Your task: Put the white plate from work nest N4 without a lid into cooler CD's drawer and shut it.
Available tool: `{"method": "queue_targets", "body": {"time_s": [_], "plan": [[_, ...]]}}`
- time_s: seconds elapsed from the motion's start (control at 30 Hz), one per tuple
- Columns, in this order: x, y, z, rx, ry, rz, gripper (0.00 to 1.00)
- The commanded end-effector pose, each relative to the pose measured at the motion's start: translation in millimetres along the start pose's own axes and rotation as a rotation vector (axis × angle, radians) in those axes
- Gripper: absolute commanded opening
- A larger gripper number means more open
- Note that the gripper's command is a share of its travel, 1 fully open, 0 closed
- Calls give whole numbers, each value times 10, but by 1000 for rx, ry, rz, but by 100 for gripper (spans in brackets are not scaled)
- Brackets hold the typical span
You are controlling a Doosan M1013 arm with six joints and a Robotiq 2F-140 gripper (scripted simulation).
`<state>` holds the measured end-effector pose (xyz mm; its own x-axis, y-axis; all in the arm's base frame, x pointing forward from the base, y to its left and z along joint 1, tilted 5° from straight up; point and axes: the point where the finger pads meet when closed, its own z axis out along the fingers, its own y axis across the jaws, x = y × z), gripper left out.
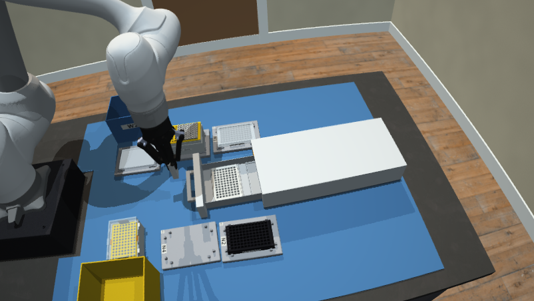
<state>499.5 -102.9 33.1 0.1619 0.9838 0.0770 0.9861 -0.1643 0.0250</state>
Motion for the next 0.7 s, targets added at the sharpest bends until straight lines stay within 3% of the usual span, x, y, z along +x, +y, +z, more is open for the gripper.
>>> {"method": "queue_targets", "body": {"time_s": [0.0, 0.67], "plan": [[-10, -150, 38, -5, 2, 0, 0], [-10, -218, 54, -5, 2, 0, 0]]}}
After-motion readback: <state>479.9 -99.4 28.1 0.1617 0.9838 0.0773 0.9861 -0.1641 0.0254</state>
